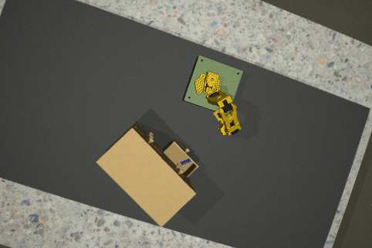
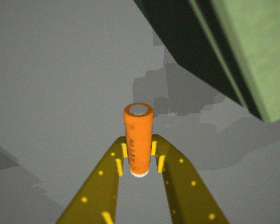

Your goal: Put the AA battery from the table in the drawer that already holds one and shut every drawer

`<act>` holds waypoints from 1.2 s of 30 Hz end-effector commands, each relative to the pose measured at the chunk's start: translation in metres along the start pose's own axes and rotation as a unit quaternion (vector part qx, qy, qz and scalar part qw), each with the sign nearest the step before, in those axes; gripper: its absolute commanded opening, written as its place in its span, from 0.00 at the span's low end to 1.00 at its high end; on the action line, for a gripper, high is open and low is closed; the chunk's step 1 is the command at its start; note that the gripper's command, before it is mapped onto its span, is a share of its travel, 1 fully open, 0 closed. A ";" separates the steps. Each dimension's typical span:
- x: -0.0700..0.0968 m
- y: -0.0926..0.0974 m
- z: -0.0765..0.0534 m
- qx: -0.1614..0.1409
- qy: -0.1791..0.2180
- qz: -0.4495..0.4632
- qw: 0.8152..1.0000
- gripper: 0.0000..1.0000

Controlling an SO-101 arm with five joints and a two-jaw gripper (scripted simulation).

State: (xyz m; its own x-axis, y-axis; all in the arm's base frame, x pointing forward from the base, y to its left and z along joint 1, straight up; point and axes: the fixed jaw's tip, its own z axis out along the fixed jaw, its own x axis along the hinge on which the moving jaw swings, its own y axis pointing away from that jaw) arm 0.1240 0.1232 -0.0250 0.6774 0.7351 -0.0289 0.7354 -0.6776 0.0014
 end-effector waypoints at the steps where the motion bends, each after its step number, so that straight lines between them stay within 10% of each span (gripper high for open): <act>1: -0.004 0.018 -0.004 0.001 0.015 0.054 0.998 0.00; 36: -0.050 0.096 -0.002 0.005 0.014 0.318 0.948 0.00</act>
State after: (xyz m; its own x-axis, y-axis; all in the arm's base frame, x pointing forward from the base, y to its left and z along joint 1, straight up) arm 0.1540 0.0328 -0.0218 0.9674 0.2532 -0.0013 0.2532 -0.9674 0.0013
